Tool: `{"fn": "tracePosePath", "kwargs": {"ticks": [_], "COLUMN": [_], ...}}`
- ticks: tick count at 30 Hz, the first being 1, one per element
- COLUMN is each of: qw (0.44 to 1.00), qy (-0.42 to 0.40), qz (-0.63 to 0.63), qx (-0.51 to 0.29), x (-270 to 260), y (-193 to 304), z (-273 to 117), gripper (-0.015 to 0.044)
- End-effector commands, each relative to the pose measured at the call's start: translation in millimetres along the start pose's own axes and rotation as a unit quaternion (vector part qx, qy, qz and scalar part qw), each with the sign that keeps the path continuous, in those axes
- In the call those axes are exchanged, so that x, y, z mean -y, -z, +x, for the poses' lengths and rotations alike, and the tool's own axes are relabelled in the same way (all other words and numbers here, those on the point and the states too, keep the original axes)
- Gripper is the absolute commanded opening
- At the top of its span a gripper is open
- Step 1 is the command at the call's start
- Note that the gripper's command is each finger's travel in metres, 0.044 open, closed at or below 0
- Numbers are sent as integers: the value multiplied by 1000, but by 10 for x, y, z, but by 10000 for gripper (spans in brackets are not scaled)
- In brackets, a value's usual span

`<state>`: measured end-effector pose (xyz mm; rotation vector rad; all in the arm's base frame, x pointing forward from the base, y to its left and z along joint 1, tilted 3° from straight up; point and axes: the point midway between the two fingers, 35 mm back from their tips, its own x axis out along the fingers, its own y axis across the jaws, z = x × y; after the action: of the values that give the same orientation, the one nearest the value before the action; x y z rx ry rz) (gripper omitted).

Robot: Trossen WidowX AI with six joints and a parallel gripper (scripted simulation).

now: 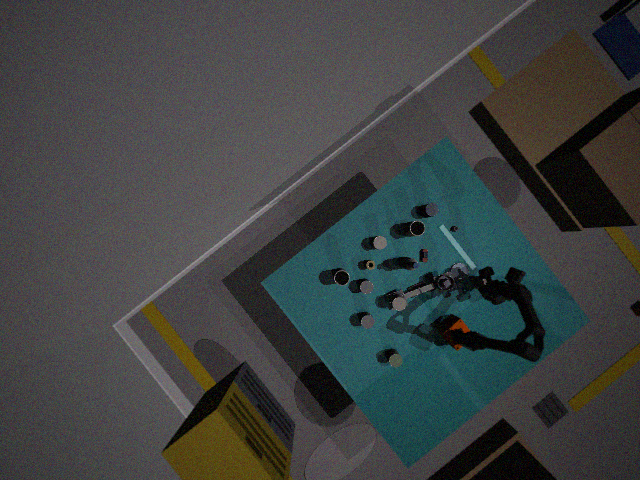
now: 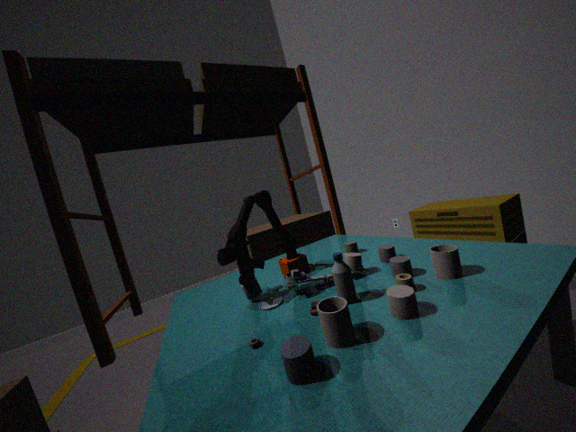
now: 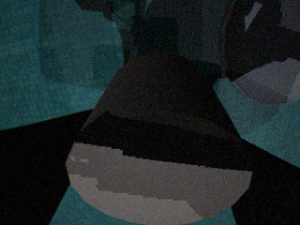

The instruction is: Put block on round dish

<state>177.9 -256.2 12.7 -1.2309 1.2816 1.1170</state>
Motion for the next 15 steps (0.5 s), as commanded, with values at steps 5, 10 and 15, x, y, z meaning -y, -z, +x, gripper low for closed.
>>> {"fn": "tracePosePath", "kwargs": {"ticks": [5, 10, 15], "qw": [1000, 1000, 1000], "qy": [-1, -1, 1], "qz": [-2, -2, 0], "qx": [4, 4, -2], "x": [-7, -8, 8], "y": [-19, -21, 10], "z": [119, 203, 151], "gripper": [0, 0, 79]}}
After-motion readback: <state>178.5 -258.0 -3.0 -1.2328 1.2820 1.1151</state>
